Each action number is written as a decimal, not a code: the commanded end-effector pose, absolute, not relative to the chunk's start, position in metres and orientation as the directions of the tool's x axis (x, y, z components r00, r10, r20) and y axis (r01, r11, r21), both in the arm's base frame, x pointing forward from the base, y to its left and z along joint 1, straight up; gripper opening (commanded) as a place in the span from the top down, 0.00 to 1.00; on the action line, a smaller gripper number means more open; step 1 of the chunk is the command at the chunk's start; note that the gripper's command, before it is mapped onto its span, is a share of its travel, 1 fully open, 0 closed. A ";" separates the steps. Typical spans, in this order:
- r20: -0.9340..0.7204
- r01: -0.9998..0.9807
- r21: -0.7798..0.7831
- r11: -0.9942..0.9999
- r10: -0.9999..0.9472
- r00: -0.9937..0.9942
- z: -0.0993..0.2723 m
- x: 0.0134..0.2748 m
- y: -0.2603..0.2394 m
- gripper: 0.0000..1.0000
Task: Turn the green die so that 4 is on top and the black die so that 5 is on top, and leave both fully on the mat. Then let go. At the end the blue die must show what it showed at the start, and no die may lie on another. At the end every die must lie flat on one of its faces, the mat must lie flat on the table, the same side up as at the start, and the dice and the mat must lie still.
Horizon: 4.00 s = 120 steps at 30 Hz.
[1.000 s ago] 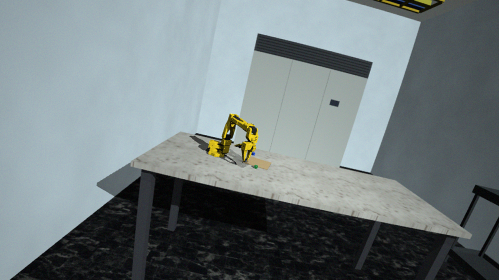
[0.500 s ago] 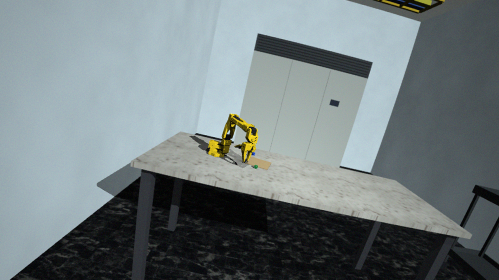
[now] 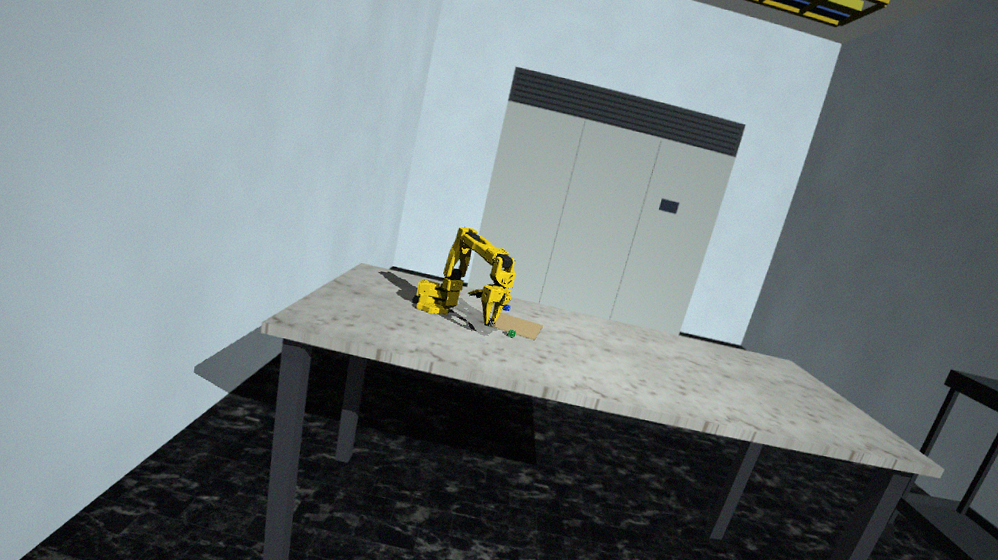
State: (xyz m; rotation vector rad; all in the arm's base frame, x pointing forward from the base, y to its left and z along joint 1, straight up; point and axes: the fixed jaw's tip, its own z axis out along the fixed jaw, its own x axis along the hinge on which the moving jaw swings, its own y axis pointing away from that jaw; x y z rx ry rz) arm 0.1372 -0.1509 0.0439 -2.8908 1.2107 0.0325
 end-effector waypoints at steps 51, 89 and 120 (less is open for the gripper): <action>0.041 -0.710 0.000 -0.704 -0.710 0.703 0.036 0.140 -0.156 1.00; 0.041 -0.710 0.000 -0.704 -0.710 0.703 0.024 0.141 -0.156 1.00; 0.041 -0.710 0.000 -0.704 -0.710 0.703 0.012 0.141 -0.156 1.00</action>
